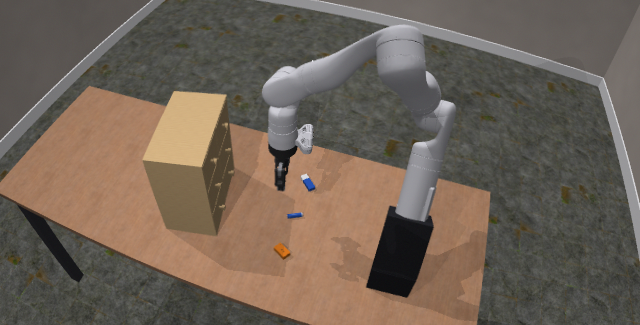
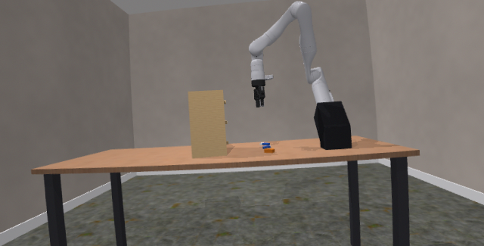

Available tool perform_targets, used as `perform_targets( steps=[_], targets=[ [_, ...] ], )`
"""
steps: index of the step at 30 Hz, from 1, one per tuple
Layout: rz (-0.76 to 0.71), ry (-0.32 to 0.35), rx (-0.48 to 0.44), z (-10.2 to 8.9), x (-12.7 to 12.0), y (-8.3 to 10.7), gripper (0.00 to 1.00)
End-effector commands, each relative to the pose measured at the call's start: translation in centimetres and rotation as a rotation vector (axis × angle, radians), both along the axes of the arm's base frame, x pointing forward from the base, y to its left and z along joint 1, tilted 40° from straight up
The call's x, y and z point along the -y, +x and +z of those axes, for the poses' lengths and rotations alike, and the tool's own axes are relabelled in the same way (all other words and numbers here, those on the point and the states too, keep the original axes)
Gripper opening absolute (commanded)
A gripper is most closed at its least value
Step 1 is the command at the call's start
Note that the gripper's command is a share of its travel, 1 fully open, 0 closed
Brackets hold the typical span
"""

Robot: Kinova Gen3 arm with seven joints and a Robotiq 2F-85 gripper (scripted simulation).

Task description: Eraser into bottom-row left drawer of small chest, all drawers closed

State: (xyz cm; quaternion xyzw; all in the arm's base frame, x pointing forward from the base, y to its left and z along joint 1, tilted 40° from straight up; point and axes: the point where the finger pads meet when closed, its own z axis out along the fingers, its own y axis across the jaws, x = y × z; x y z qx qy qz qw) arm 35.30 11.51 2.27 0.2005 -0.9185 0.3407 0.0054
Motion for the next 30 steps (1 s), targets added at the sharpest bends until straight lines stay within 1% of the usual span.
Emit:
perform_targets(
  steps=[1,30],
  targets=[
    [-0.003,0.001,0.014,0.0,0.03,0.13,1.0],
    [0.033,0.023,0.053,-0.65,0.3,0.72,1.0]
  ],
)
